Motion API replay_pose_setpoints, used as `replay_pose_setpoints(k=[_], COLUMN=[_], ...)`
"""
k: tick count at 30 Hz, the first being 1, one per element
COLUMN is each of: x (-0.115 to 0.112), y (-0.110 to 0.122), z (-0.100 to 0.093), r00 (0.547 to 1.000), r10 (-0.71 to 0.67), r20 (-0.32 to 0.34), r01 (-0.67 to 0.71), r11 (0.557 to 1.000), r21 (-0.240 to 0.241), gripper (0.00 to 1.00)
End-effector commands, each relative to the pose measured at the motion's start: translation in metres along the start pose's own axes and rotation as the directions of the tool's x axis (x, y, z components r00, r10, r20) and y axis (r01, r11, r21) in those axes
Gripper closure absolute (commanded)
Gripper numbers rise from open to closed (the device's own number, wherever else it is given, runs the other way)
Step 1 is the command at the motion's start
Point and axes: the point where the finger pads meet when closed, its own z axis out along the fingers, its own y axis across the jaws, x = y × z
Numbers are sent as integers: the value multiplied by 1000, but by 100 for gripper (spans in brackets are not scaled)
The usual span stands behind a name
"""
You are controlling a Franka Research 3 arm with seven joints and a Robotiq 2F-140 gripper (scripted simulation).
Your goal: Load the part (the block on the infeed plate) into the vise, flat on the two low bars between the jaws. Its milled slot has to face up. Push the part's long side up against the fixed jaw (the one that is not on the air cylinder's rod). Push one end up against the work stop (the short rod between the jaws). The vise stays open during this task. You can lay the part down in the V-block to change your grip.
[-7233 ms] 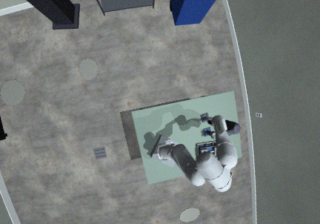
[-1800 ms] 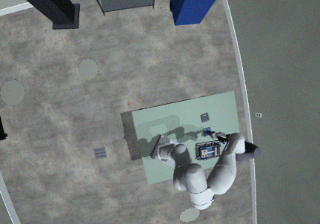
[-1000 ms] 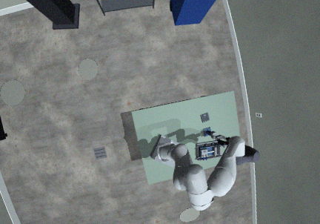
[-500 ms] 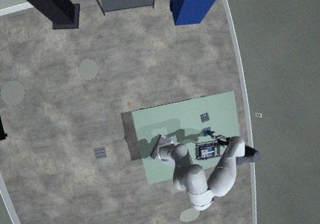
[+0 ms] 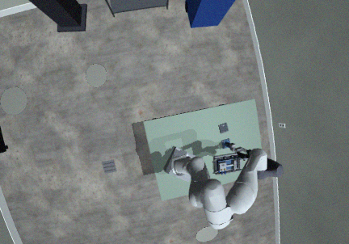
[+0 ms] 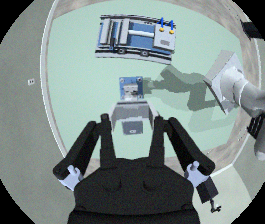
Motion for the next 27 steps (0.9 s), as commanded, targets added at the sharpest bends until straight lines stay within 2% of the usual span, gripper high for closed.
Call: replay_pose_setpoints(k=[1,27], x=[1,0], y=[-1,-1], z=[-1,-1], r00=[1000,1000], r10=[-6,-6], r20=[-1,-16], r01=[6,6], r11=[1000,1000], r21=[6,5], gripper=[100,100])
